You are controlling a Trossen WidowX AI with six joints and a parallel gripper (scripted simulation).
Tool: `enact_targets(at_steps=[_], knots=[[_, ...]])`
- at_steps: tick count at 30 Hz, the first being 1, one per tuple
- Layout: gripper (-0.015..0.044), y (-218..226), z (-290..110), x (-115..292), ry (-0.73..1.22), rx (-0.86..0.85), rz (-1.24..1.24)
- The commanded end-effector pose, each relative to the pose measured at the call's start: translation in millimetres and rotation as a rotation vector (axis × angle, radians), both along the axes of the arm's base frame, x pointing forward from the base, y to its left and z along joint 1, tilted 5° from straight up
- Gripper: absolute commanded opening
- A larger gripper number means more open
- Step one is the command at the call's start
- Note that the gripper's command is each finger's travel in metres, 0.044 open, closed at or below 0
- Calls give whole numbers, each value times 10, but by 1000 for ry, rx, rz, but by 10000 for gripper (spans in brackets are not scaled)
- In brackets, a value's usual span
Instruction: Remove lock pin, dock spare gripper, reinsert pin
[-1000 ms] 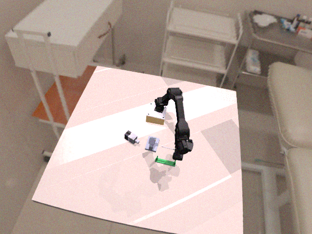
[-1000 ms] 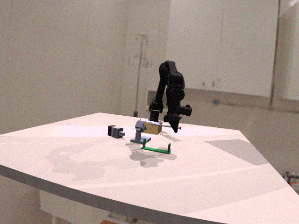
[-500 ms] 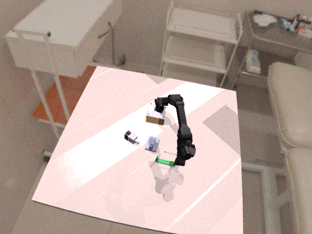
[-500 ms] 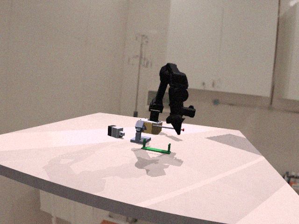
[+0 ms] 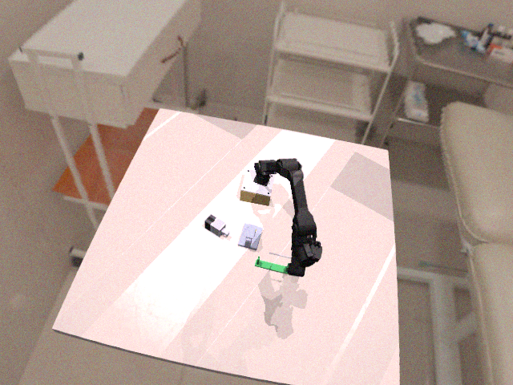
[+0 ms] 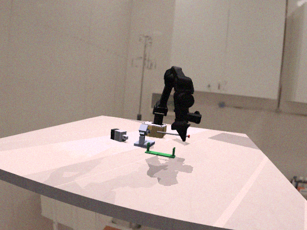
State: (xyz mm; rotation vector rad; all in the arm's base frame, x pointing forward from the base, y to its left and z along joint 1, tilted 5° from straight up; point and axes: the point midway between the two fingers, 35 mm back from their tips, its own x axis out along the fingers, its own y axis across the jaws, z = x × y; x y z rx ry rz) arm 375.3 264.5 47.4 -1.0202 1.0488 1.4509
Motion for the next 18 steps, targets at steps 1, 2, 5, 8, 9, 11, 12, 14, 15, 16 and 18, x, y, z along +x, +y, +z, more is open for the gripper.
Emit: enact_targets(at_steps=[1,2,5,8,9,11,12,14,15,16,18], knots=[[0,7,-69,-1,1,0,-5],[0,8,-85,-1,1,0,-5],[0,12,-130,-2,1,0,-5],[0,15,-174,-4,1,0,-5],[0,16,-189,-4,1,0,-5],[0,17,-218,-5,1,0,-5],[0,18,-233,-6,1,0,-5],[0,20,-262,-7,1,0,-5],[0,21,-277,-8,1,0,-5],[0,22,-291,-8,1,0,-5],[0,24,-321,-9,1,0,-5]])
